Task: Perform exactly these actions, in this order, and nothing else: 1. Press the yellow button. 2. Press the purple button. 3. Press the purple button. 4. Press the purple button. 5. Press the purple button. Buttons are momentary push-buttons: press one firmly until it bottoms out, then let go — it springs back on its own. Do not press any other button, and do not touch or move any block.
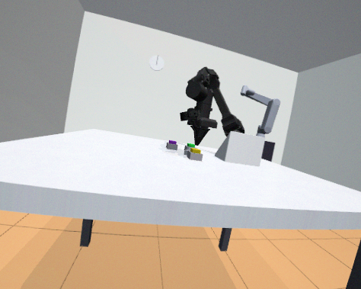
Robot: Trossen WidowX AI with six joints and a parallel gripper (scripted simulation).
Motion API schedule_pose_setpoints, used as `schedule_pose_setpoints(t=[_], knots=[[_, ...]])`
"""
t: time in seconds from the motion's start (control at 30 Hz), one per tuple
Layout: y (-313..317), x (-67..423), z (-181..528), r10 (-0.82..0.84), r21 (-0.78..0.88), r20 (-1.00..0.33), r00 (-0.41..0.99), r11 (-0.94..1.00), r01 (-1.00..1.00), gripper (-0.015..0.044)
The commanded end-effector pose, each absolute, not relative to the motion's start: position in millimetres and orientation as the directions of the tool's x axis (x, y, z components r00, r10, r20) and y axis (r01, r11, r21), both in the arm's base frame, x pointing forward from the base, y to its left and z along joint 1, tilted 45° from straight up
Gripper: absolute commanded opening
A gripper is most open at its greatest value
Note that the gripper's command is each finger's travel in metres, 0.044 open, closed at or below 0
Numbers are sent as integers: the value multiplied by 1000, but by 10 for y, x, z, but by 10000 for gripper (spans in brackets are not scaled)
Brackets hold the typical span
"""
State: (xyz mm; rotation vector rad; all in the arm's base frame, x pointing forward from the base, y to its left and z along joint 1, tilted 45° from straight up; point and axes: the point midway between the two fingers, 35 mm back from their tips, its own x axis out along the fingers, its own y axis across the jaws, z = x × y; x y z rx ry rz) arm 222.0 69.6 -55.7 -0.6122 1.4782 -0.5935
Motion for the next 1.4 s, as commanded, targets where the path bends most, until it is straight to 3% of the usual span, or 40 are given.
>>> schedule_pose_setpoints(t=[0.0,1.0,1.37], knots=[[630,2217,-611,-702,-702,-712,11,712,-13,20],[530,2214,-706,-703,-703,-711,11,711,-13,20],[928,2223,-324,-701,-701,-713,11,713,-14,20]])
